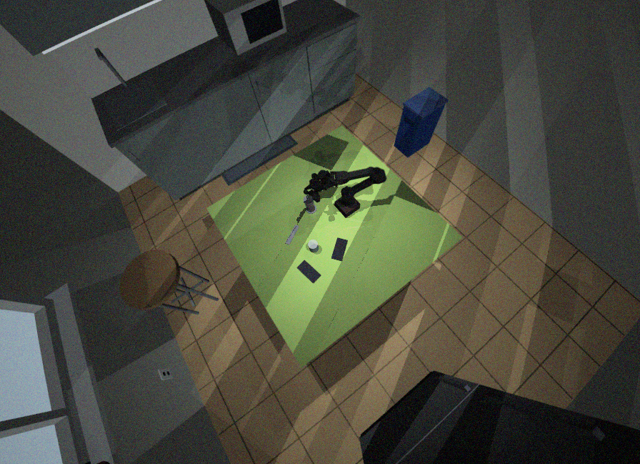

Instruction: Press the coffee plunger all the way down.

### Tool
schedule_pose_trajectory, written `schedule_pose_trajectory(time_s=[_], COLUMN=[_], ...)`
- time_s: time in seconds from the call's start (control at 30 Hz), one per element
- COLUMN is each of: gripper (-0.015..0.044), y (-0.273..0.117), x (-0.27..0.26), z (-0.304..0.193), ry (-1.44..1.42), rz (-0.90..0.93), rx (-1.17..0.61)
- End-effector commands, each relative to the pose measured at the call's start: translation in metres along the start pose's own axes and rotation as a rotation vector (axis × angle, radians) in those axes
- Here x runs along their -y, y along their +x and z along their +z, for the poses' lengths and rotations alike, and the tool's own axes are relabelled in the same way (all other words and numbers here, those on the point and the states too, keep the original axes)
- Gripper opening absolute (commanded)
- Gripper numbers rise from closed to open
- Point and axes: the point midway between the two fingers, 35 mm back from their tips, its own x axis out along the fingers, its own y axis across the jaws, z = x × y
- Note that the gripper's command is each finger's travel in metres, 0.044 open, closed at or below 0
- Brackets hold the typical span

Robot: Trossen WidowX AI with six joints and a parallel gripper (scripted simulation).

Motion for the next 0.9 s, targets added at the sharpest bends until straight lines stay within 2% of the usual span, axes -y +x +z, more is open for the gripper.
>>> schedule_pose_trajectory(time_s=[0.0,0.87], gripper=[0.0118,0.0118], y=[0.008,0.034], x=[0.0,0.0], z=[-0.025,-0.058], ry=[-0.007,-0.007], rz=[0.002,0.002], rx=[-0.058,-0.057])
